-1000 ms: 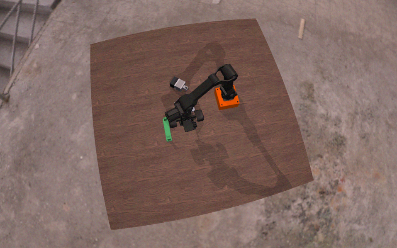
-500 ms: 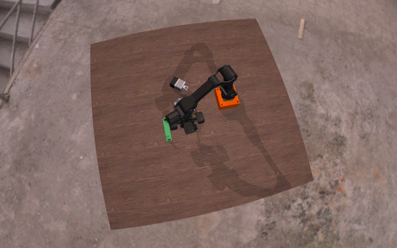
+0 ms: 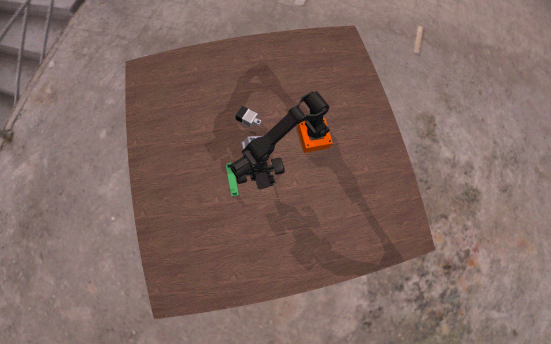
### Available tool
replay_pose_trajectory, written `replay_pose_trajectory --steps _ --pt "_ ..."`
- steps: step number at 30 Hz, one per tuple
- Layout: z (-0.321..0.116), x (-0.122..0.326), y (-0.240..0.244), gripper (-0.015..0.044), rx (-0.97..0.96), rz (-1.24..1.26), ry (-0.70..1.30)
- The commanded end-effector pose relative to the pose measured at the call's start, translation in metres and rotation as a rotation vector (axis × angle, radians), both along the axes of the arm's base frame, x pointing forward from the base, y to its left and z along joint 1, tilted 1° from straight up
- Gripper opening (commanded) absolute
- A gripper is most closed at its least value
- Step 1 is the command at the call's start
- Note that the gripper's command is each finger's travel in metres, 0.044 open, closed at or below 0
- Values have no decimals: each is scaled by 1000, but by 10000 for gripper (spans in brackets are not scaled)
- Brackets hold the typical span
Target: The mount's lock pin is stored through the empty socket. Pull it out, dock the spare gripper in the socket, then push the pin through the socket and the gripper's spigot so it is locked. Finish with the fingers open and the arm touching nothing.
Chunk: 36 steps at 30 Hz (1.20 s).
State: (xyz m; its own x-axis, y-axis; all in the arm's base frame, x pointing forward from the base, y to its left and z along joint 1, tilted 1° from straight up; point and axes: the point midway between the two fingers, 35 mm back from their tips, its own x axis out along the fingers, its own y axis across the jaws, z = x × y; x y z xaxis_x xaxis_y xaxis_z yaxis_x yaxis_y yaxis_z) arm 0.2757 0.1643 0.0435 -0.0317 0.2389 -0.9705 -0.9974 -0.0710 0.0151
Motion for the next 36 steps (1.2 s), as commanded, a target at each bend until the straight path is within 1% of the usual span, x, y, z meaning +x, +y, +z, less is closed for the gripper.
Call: replay_pose_trajectory --steps 1,17,35,36 --pt "3 2 3 0 -3 -5 -3" --pt "7 1 17 0 -6 -4 10" --pt "33 -5 13 0 -15 1 36" --pt "26 -6 12 0 -18 1 41"
